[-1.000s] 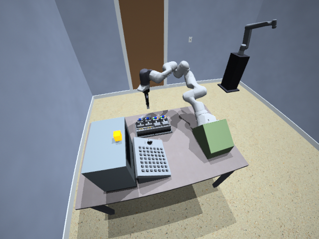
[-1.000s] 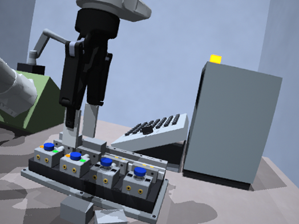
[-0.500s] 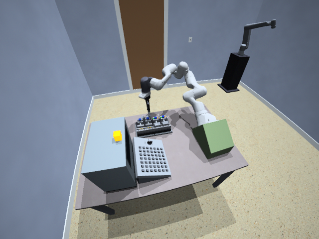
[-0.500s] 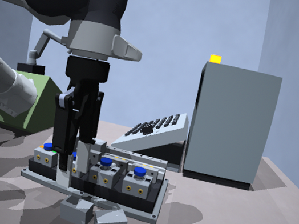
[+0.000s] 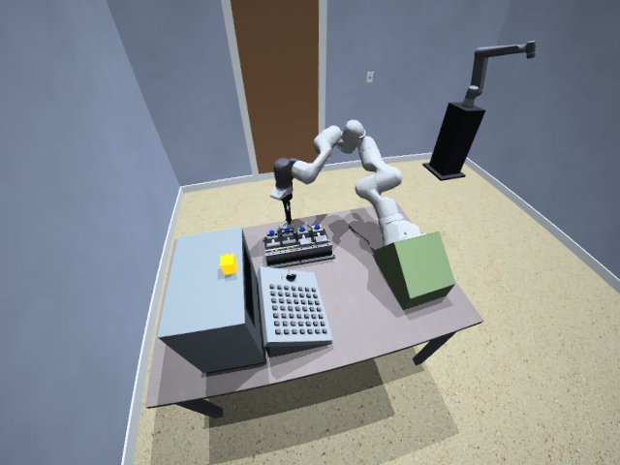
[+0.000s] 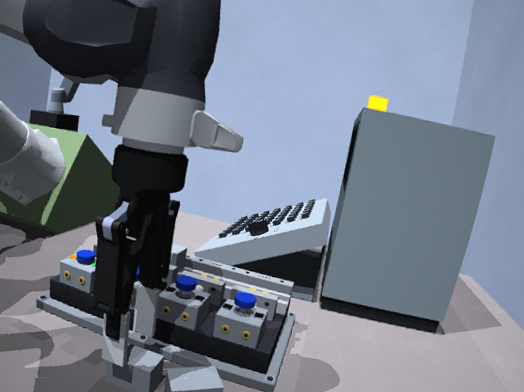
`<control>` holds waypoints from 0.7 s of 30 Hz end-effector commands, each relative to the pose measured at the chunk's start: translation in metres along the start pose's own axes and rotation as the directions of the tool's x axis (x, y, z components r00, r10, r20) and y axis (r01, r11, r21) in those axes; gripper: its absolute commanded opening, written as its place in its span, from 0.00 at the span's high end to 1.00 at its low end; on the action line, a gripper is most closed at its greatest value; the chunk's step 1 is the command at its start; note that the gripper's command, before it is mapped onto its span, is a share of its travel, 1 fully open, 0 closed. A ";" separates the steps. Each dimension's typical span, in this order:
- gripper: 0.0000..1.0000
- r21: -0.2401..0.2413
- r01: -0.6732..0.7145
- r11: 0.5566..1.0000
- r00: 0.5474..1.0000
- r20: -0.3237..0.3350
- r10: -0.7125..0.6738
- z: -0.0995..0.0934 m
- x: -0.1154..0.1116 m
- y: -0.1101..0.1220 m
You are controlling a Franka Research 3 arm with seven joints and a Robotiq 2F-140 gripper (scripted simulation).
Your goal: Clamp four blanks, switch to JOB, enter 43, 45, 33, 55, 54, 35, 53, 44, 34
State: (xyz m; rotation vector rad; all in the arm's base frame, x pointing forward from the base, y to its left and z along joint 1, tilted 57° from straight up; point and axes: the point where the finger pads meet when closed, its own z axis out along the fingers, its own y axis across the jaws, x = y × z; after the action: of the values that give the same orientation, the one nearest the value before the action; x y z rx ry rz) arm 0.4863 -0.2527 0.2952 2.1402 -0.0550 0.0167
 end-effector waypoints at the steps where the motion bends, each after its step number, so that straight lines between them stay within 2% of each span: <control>1: 0.60 0.006 -0.005 1.000 1.000 -0.018 0.005 0.004 0.006 -0.003; 21: 0.60 0.006 -0.005 1.000 1.000 -0.018 0.005 0.007 0.006 -0.003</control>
State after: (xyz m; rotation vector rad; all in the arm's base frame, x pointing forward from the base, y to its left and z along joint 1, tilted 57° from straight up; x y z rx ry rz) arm 0.4927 -0.2555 0.2898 2.1479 -0.0466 0.0373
